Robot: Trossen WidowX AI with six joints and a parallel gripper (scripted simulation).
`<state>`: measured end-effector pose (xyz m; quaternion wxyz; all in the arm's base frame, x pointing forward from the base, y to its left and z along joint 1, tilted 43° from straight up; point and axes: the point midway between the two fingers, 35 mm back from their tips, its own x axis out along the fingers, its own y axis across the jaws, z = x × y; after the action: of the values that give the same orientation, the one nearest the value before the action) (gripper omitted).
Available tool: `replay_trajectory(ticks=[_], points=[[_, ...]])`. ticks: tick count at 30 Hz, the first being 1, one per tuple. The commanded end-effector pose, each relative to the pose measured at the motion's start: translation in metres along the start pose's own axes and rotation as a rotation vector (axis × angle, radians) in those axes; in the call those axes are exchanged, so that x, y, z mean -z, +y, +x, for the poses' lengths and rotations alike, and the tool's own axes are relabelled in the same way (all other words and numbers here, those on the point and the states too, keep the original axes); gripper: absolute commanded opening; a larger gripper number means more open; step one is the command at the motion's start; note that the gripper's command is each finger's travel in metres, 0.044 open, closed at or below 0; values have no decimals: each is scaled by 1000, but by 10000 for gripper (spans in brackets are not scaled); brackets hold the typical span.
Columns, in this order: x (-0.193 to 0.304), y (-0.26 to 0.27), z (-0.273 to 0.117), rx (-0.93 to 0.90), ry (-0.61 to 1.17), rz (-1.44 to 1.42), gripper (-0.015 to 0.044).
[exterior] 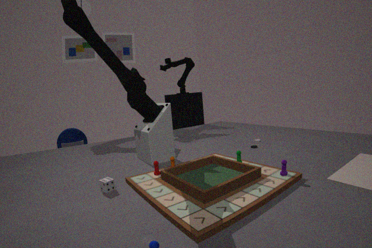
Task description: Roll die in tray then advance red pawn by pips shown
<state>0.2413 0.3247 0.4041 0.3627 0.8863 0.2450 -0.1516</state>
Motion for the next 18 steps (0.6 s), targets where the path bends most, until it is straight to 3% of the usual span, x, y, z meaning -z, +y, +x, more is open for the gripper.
replay_trajectory(ticks=[1, 5, 10, 18], points=[[-2, 2, 2, -4, -6, -14, 374], [-44, 39, 28, -68, -133, -293, 275], [-114, 89, 51, -78, -349, -684, 275], [-203, 136, 55, 43, -608, -1098, 275]])
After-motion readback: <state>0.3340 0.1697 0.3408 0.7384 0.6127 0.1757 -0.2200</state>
